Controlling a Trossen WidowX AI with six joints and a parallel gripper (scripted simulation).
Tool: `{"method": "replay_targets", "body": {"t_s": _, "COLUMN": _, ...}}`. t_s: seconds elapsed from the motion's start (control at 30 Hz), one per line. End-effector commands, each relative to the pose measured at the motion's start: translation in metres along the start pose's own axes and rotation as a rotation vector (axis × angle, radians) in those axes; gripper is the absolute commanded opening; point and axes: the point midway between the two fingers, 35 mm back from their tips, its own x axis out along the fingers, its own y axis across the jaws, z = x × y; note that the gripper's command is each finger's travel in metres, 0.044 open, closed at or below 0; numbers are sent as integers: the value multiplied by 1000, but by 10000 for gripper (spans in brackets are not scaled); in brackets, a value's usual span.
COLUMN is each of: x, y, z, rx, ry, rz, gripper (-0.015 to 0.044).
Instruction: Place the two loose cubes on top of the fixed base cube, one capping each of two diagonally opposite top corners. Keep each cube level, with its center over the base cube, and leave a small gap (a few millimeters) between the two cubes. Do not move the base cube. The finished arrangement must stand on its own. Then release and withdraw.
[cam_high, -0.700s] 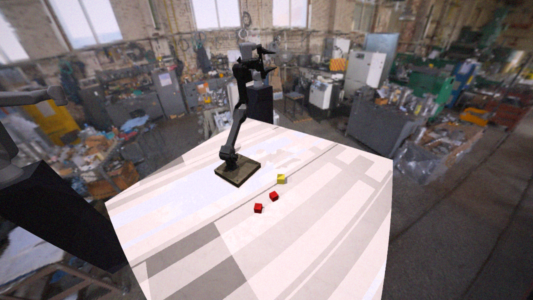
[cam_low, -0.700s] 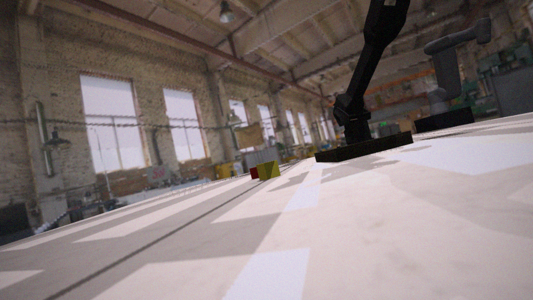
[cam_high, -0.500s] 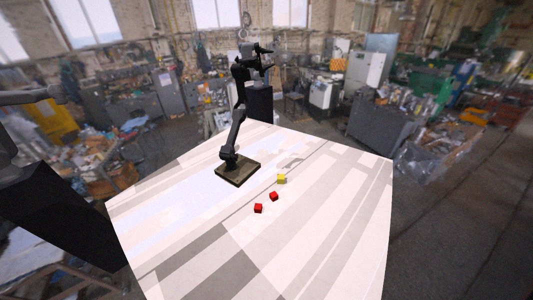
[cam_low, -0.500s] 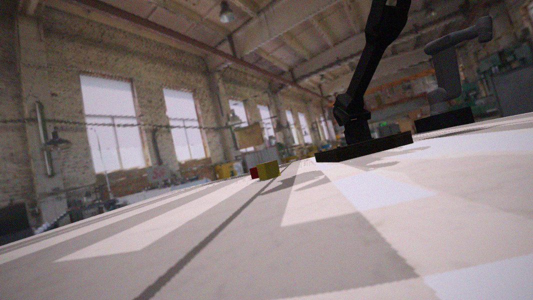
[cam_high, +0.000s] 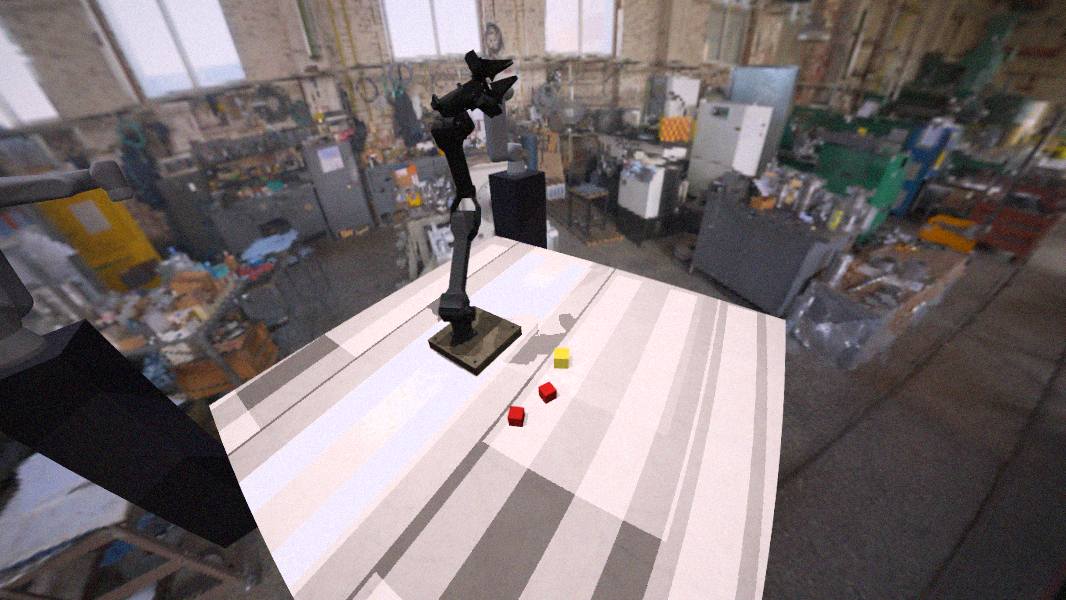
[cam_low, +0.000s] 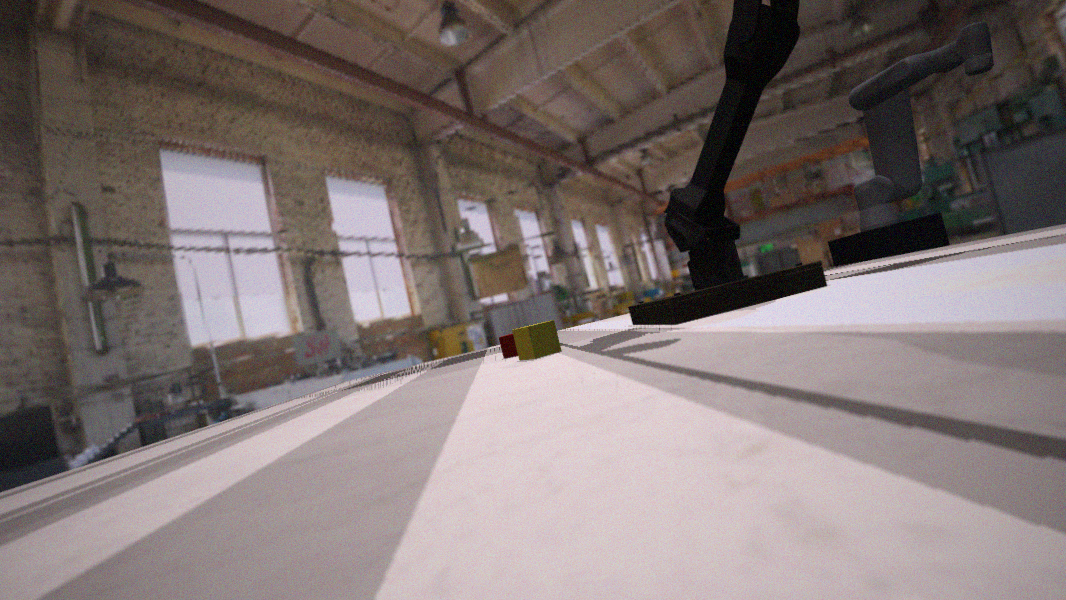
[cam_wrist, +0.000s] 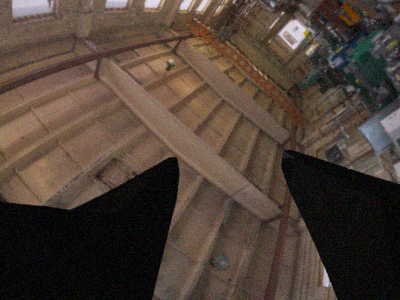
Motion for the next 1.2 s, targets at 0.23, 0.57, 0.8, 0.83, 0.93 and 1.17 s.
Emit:
{"method": "replay_targets", "body": {"t_s": 0.23, "x": -31, "y": 111, "z": 2, "rx": 438, "ry": 173, "rz": 134, "gripper": 265}}
{"method": "replay_targets", "body": {"t_s": 0.57, "x": -56, "y": 210, "z": 46, "rx": 841, "ry": 293, "rz": 285, "gripper": 265}}
{"method": "replay_targets", "body": {"t_s": 0.8, "x": -70, "y": 268, "z": 99, "rx": 1115, "ry": 345, "rz": 409, "gripper": 265}}
{"method": "replay_targets", "body": {"t_s": 0.83, "x": -71, "y": 275, "z": 108, "rx": 1154, "ry": 350, "rz": 428, "gripper": 265}}
{"method": "replay_targets", "body": {"t_s": 0.93, "x": -76, "y": 295, "z": 137, "rx": 1268, "ry": 361, "rz": 489, "gripper": 265}}
{"method": "replay_targets", "body": {"t_s": 1.17, "x": -84, "y": 329, "z": 213, "rx": 1522, "ry": 361, "rz": 644, "gripper": 265}}
